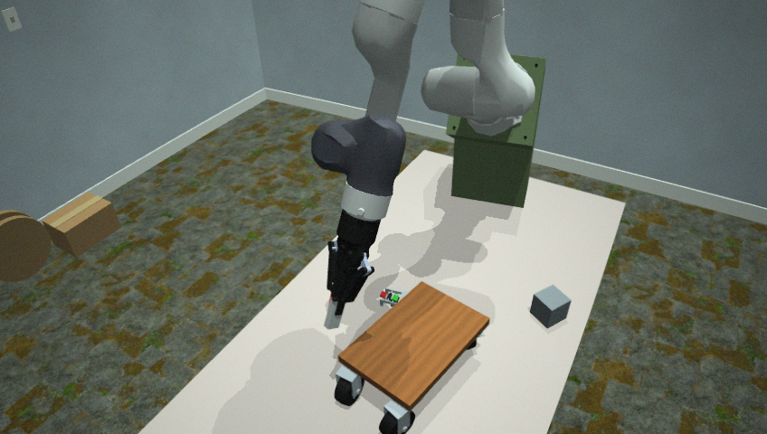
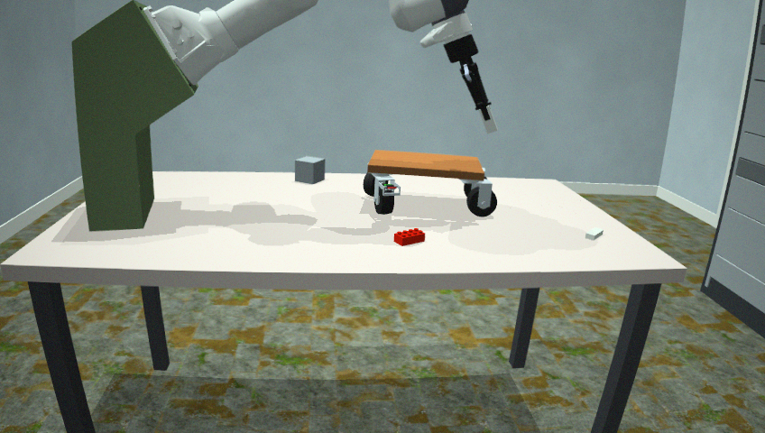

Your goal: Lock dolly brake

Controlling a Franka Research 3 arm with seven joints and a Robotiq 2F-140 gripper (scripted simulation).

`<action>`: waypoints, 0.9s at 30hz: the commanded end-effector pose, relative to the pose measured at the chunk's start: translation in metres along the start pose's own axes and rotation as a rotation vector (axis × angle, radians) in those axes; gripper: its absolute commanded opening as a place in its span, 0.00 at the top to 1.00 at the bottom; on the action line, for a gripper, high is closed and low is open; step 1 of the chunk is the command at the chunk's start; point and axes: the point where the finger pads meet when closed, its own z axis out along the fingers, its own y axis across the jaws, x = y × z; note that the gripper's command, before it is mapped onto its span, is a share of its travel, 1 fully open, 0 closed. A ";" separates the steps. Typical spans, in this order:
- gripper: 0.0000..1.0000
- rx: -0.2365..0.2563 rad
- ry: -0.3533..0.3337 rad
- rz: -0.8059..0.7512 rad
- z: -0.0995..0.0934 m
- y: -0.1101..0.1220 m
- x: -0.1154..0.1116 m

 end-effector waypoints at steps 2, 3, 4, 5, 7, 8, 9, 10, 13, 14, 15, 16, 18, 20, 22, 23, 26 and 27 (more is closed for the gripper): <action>1.00 -0.014 0.095 -0.195 -0.008 -0.020 0.040; 1.00 -0.014 0.095 -0.195 -0.008 -0.020 0.040; 1.00 -0.014 0.095 -0.195 -0.008 -0.020 0.040; 1.00 -0.014 0.095 -0.195 -0.008 -0.020 0.040; 1.00 -0.014 0.176 -0.310 -0.019 -0.046 0.080; 1.00 -0.014 0.176 -0.310 -0.019 -0.046 0.080; 1.00 -0.014 0.176 -0.310 -0.019 -0.046 0.080; 1.00 -0.014 0.176 -0.310 -0.019 -0.046 0.080; 1.00 -0.019 0.254 -0.402 -0.032 -0.069 0.116; 1.00 -0.019 0.254 -0.402 -0.032 -0.069 0.116; 1.00 -0.027 0.323 -0.472 -0.045 -0.088 0.145; 1.00 -0.027 0.323 -0.472 -0.045 -0.088 0.145; 1.00 -0.035 0.377 -0.521 -0.057 -0.103 0.168; 1.00 -0.042 0.415 -0.554 -0.066 -0.112 0.183; 1.00 -0.048 0.446 -0.579 -0.074 -0.120 0.195; 1.00 -0.049 0.448 -0.580 -0.075 -0.120 0.196; 1.00 -0.049 0.448 -0.580 -0.075 -0.120 0.196; 1.00 -0.049 0.448 -0.580 -0.075 -0.120 0.196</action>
